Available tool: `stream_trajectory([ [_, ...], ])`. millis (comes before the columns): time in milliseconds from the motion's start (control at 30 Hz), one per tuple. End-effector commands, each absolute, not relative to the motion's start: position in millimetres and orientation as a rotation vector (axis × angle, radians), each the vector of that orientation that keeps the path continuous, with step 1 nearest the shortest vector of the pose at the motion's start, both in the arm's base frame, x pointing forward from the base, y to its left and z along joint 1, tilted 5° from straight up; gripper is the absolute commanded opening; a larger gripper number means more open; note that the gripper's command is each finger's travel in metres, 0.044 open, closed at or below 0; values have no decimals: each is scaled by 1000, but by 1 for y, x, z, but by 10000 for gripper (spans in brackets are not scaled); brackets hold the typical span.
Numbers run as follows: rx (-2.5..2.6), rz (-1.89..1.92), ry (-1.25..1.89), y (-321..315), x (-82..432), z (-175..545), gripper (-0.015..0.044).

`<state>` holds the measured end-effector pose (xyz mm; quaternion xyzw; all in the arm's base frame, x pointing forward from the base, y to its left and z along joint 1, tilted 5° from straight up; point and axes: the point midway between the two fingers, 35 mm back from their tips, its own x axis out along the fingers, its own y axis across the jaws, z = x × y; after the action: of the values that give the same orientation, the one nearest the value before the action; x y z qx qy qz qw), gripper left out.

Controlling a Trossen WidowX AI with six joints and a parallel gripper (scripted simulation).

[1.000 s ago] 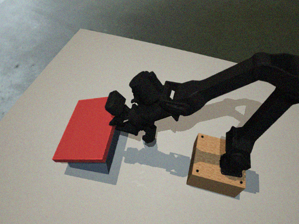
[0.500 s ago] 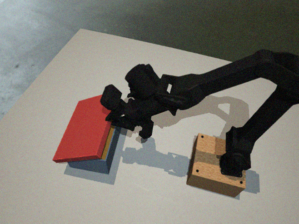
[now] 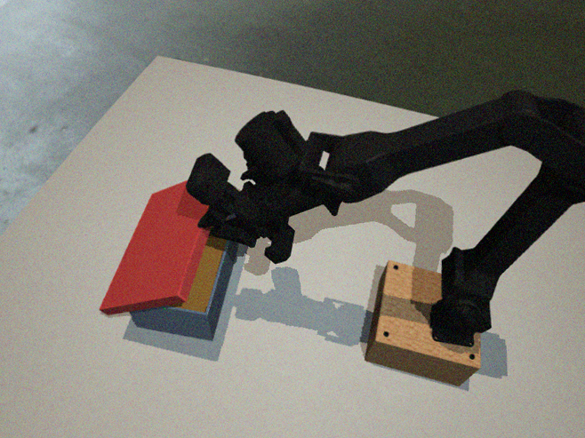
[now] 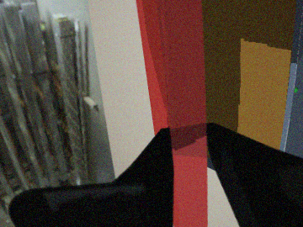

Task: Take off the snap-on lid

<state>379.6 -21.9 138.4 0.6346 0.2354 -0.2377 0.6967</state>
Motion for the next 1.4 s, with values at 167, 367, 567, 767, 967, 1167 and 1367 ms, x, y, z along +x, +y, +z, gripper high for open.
stream_trajectory([
  [167, 1421, -523, 508, -21, 389, 156, 0],
  [367, 1421, -523, 508, -21, 392, 164, 0],
  [567, 1421, -523, 508, -20, 392, 172, 0],
  [767, 1421, -522, 508, -19, 392, 179, 0],
  [967, 1421, -522, 508, -19, 391, 187, 0],
  [1167, 1421, -522, 508, -18, 391, 195, 0],
  [1367, 1421, -522, 508, -18, 391, 199, 0],
])
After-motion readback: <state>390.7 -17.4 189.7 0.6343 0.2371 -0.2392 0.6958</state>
